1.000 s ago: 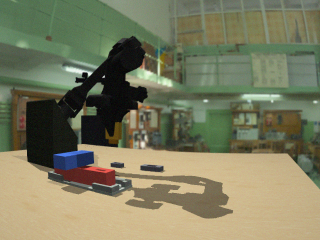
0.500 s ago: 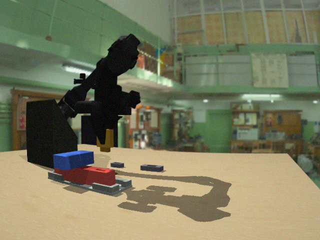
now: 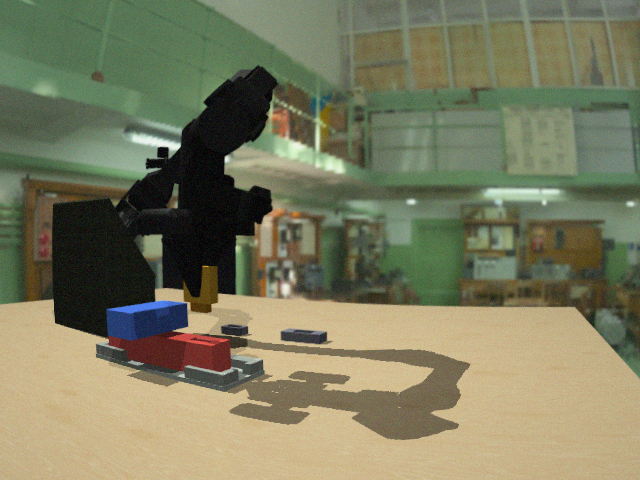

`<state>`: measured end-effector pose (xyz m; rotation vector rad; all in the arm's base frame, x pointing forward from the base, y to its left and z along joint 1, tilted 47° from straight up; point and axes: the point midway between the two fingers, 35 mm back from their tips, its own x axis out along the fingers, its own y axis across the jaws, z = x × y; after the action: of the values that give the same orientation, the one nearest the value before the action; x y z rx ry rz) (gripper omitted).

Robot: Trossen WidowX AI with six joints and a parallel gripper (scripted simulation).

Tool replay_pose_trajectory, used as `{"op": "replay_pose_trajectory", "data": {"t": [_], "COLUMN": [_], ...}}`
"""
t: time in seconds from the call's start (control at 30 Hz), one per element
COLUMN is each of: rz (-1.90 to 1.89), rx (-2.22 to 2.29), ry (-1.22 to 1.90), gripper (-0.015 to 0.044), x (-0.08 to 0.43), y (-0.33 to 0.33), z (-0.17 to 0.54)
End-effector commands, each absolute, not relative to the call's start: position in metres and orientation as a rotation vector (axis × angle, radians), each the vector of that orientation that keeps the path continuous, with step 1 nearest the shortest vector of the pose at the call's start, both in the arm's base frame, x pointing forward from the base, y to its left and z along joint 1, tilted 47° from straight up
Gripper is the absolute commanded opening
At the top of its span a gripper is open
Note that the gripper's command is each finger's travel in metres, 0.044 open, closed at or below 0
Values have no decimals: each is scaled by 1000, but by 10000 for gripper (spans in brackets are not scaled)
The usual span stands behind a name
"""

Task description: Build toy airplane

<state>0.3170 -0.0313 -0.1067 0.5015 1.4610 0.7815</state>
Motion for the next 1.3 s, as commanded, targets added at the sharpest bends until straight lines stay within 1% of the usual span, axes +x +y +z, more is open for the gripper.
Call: {"op": "replay_pose_trajectory", "data": {"t": [0.0,0.57,1.27], "rz": [784,784,785], "rx": [492,491,492], "ry": [1457,1457,1456], "gripper": [66,66,66], "x": [318,318,316], "y": [-32,-32,-8], "z": [-108,-109,-132]}}
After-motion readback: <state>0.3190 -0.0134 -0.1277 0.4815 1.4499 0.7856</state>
